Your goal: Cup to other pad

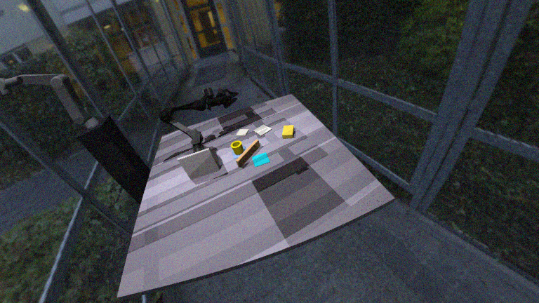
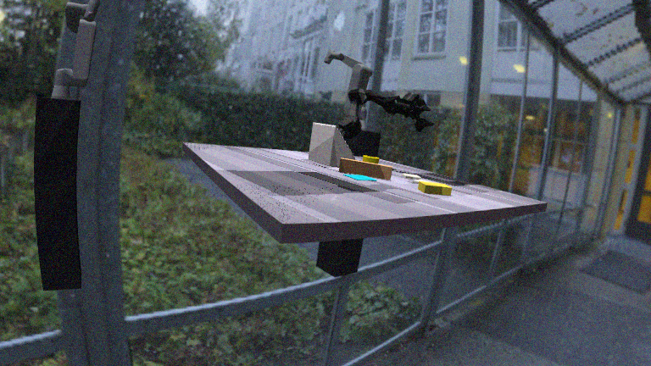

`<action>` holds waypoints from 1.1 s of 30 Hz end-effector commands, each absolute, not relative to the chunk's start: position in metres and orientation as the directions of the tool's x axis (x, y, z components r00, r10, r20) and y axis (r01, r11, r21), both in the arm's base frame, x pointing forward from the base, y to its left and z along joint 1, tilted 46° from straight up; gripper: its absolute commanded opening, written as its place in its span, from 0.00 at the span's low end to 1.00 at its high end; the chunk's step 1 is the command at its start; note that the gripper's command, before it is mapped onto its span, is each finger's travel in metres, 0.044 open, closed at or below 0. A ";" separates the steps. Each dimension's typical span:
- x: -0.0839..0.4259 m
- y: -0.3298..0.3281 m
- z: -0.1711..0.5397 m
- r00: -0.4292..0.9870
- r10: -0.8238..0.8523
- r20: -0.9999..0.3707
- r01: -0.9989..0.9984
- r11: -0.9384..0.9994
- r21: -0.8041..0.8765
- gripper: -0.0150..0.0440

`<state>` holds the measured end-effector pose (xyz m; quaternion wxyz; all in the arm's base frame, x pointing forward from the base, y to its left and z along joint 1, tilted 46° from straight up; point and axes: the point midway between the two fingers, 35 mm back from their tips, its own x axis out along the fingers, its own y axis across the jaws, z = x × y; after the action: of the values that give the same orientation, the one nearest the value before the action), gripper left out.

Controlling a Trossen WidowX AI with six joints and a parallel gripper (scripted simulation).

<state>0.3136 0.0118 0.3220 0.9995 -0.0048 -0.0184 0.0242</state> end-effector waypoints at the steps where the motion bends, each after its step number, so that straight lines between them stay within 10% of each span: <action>1: 0.315 0.011 0.318 0.999 0.049 0.018 -0.049 0.999 -0.001 0.89; 9: 0.325 -0.026 0.154 0.775 0.114 -0.622 0.215 0.877 0.429 0.54; 13: 0.286 -0.037 0.081 0.494 0.259 -0.830 0.591 0.600 0.539 0.54; 21: 0.205 -0.018 0.041 0.126 0.691 -0.711 0.988 -0.156 0.024 0.54; 33: 0.203 -0.017 0.042 0.123 0.701 -0.702 0.985 -0.171 0.003 0.54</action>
<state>0.2008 -0.0153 0.0404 0.2579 0.7015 0.5991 -0.2872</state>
